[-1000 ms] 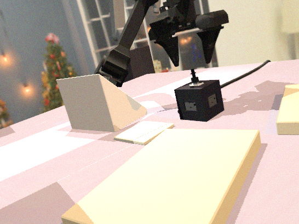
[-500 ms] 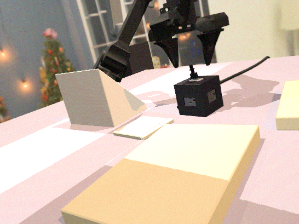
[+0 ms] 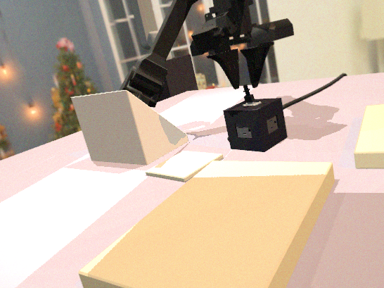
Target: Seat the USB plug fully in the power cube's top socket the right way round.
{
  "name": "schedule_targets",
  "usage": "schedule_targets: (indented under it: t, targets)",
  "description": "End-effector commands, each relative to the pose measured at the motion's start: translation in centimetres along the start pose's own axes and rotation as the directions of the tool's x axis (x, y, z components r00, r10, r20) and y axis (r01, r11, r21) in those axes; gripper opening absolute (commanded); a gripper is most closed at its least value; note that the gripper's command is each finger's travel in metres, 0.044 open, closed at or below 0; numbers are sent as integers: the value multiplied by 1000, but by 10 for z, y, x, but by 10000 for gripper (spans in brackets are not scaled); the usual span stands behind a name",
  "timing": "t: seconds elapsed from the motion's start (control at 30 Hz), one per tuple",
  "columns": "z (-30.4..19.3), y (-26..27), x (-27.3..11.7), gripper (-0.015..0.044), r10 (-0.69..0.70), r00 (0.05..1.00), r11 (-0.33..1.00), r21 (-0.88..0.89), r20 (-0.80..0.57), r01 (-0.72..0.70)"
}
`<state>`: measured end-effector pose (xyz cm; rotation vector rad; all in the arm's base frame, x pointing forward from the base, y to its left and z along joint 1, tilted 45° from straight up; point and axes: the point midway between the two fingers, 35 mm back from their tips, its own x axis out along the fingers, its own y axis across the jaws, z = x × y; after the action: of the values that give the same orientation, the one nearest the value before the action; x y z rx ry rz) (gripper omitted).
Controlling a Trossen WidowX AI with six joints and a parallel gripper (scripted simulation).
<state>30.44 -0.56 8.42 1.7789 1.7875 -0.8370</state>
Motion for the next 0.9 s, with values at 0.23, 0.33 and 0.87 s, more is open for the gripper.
schedule_targets:
  t: [0.23,0.33,0.87]
  targets:
    - [0,0,0,0,1,1000,1000,-1,0,-1]
    - [0,0,0,0,1,1000,1000,-1,0,-1]
    - [0,0,-2,0,1,1000,1000,0,0,-1]
